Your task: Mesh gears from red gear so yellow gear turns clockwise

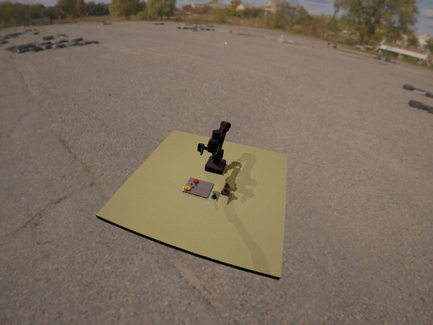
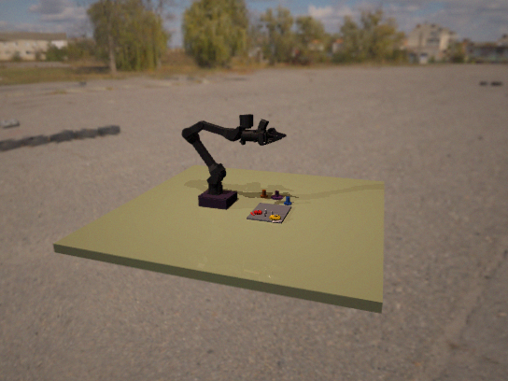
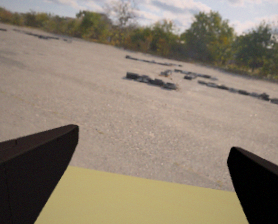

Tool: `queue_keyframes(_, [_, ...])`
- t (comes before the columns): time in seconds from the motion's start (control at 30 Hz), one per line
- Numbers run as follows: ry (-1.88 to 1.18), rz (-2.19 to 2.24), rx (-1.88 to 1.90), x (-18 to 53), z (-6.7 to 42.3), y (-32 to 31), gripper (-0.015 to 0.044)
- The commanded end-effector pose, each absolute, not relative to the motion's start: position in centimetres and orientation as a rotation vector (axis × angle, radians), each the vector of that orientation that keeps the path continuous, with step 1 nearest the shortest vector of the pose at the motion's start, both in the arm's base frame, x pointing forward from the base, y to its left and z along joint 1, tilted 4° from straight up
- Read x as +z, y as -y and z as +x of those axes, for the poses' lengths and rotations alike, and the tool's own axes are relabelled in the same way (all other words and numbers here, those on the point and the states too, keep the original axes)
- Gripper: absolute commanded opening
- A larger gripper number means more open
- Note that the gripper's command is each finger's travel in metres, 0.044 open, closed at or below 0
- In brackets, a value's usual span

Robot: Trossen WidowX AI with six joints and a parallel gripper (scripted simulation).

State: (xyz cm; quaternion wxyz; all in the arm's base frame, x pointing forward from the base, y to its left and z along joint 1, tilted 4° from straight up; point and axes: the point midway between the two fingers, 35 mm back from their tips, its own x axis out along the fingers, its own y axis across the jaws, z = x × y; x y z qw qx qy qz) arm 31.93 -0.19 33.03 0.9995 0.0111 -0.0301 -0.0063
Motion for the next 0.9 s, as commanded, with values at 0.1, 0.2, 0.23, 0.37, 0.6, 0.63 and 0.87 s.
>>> queue_keyframes(0.1, [-0.119, 0.188, 0.041, 30.0, 33.9, -1.9, 0.044])
queue_keyframes(0.2, [-0.347, 0.374, 0.063, 26.1, 35.5, -4.6, 0.044])
queue_keyframes(0.23, [-0.425, 0.431, 0.06, 24.8, 35.8, -5.6, 0.044])
queue_keyframes(0.37, [-0.754, 0.639, -0.023, 19.2, 36.1, -9.3, 0.044])
queue_keyframes(0.6, [-1.173, 0.826, -0.315, 12.3, 33.6, -13.8, 0.044])
queue_keyframes(0.63, [-1.223, 0.84, -0.371, 11.4, 33.1, -14.3, 0.044])
queue_keyframes(0.87, [-1.423, 0.865, -0.718, 7.7, 29.5, -16.5, 0.044])
